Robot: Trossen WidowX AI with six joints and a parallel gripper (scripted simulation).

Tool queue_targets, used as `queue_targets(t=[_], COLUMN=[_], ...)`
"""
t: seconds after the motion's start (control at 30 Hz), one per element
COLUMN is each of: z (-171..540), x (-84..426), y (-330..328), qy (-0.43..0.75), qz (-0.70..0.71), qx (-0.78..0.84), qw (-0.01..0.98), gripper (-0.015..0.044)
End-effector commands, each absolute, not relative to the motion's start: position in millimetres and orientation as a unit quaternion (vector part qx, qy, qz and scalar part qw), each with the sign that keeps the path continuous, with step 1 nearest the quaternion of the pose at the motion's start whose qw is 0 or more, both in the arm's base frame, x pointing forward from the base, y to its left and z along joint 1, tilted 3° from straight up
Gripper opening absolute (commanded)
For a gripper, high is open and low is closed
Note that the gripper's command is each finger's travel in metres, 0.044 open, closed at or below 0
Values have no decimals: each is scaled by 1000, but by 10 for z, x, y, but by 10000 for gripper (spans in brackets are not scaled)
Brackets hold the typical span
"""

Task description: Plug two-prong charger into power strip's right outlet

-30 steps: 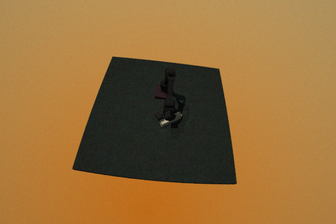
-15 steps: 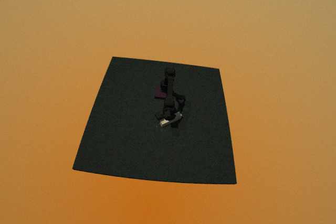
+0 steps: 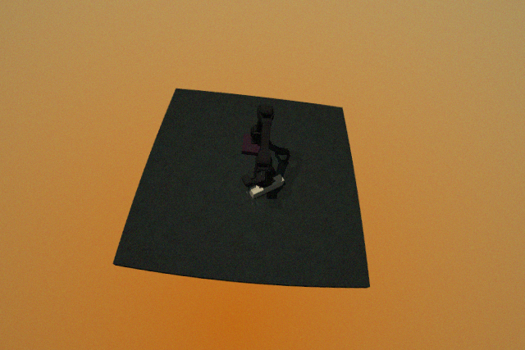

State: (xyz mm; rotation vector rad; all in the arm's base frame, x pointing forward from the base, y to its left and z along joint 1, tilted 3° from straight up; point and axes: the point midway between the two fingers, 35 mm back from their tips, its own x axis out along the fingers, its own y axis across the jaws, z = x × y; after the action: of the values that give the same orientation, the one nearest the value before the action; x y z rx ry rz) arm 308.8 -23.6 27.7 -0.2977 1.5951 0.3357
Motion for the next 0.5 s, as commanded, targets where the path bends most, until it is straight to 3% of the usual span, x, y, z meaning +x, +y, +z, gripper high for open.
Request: queue_targets(t=[0.0,0.47], z=[265,263], x=[3063,3021], y=[-233,-252], qy=[709,706], qz=[154,154], qx=[-133,-133], qw=[676,678], gripper=[440,440])
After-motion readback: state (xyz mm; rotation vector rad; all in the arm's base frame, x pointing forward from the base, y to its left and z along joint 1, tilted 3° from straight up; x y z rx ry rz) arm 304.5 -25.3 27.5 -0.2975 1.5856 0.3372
